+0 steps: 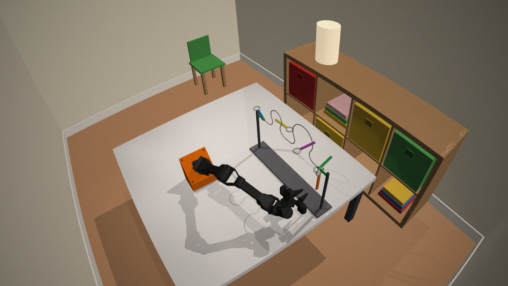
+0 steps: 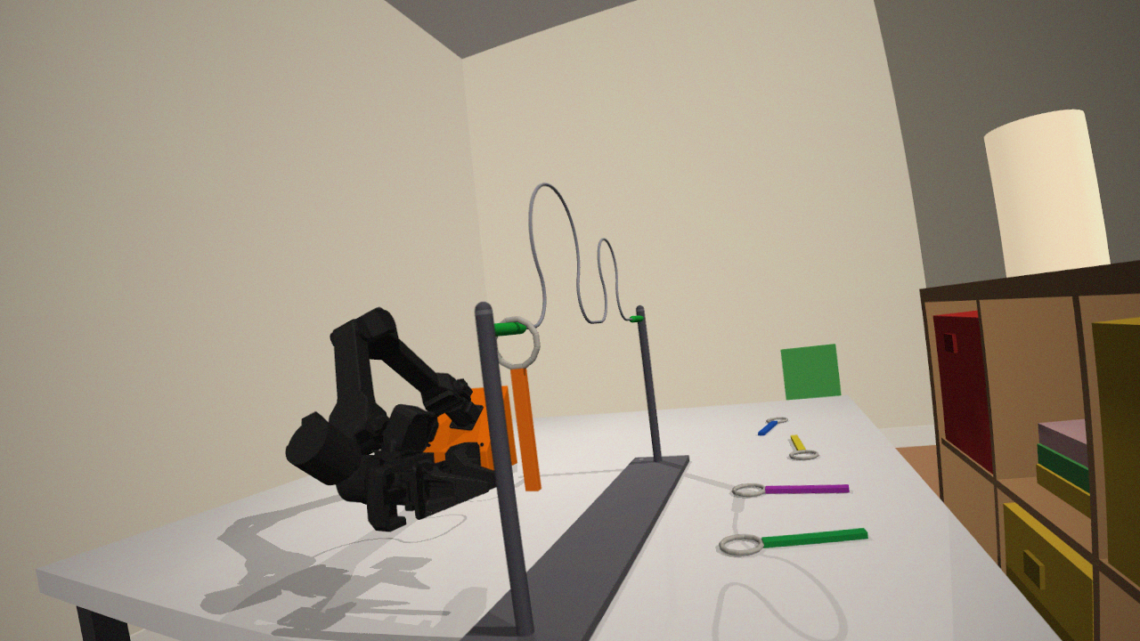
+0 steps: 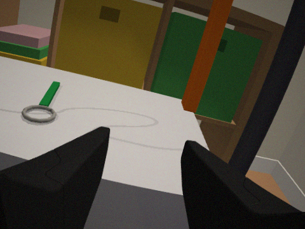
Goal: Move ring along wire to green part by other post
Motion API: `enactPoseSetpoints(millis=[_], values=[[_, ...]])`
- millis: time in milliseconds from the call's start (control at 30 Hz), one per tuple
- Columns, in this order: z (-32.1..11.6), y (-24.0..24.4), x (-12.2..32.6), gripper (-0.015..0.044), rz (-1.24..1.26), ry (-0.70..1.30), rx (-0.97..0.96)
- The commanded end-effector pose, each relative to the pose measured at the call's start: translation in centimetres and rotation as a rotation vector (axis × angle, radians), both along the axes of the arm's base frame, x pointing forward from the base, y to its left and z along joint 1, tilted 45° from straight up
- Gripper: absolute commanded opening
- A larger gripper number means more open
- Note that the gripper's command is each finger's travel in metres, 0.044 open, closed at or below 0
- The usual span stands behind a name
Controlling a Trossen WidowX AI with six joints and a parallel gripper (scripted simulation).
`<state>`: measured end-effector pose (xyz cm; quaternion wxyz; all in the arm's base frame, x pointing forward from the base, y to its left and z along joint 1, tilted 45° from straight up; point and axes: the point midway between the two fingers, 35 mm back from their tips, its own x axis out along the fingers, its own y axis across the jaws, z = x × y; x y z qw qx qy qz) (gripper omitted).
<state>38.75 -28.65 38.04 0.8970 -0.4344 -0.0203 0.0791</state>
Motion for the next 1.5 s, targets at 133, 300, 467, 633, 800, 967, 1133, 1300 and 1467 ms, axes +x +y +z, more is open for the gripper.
enactPoseSetpoints(millis=[133,300,467,633,800,967,1133,1300,1467], values=[[-0.3,-4.4,-1.9,0.0160,0.004,-0.010,0.074],[1.7,-1.9,0.7,0.0160,0.004,-0.012,0.075],[3.1,0.0,2.0,0.0160,0.004,-0.015,0.077],[3.1,0.0,2.1,0.0160,0.004,-0.015,0.077],[3.2,0.0,2.7,0.0160,0.004,-0.015,0.077],[3.2,0.1,3.5,0.0160,0.004,-0.016,0.077],[3.2,0.2,4.3,0.0160,0.004,-0.016,0.078],[3.3,0.3,5.1,0.0160,0.004,-0.017,0.078],[3.3,0.4,5.9,0.0160,0.004,-0.017,0.078]])
